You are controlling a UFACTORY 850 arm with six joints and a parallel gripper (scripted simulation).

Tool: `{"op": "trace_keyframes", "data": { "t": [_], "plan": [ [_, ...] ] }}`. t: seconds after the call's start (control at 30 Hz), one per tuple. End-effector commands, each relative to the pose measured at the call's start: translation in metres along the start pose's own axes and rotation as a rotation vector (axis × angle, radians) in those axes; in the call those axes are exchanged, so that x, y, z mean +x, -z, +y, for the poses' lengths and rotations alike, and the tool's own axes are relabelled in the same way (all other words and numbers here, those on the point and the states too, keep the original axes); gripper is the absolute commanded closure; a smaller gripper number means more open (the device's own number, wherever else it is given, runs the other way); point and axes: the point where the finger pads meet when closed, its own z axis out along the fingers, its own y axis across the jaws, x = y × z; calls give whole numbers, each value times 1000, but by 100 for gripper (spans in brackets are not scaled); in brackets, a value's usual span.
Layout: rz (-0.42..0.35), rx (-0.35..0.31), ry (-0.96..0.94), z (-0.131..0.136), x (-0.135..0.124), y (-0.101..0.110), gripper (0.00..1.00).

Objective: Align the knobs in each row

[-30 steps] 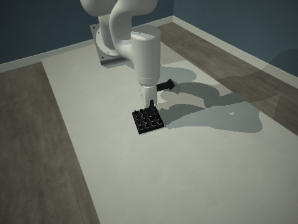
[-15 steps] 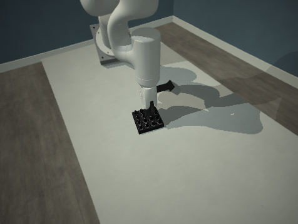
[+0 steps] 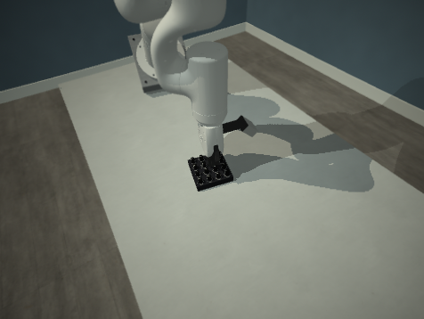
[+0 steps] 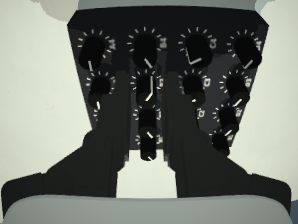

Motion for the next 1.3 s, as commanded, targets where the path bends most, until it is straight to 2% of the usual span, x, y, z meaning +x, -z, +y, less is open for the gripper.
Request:
{"op": "trace_keyframes", "data": {
  "t": [0.0, 1.03, 1.07, 1.27],
  "plan": [
    [7, -6, 0, 0, 0, 0, 81],
    [7, -6, 0, 0, 0, 0, 81],
    [7, -6, 0, 0, 0, 0, 92],
    [7, -6, 0, 0, 0, 0, 92]
  ]
}}
